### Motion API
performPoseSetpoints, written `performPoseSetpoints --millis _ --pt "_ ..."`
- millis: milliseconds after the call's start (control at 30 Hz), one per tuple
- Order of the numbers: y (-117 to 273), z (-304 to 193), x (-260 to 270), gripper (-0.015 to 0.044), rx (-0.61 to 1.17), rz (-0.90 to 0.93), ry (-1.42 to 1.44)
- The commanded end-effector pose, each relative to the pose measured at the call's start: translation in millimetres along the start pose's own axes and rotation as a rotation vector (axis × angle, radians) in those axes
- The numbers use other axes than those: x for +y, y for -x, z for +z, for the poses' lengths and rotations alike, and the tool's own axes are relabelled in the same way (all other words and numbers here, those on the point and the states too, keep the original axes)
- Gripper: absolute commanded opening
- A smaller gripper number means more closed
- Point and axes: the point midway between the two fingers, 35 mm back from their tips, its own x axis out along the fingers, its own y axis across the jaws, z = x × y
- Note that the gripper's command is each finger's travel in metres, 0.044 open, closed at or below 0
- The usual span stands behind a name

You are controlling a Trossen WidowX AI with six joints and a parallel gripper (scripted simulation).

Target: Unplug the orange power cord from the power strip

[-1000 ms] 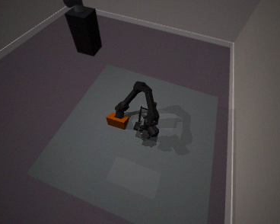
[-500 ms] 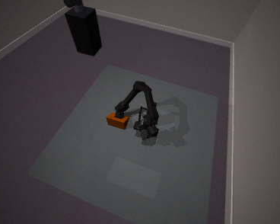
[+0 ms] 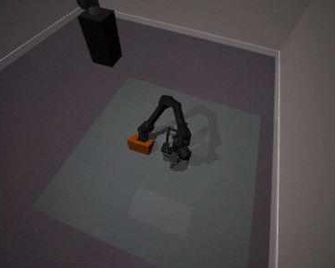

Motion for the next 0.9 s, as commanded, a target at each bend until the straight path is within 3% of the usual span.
performPoseSetpoints --millis 0,867 --pt "-3 -9 -3 0.016 0.013 -0.005 -0.01" --pt "-12 -24 -5 0.016 0.015 -0.005 -0.009"
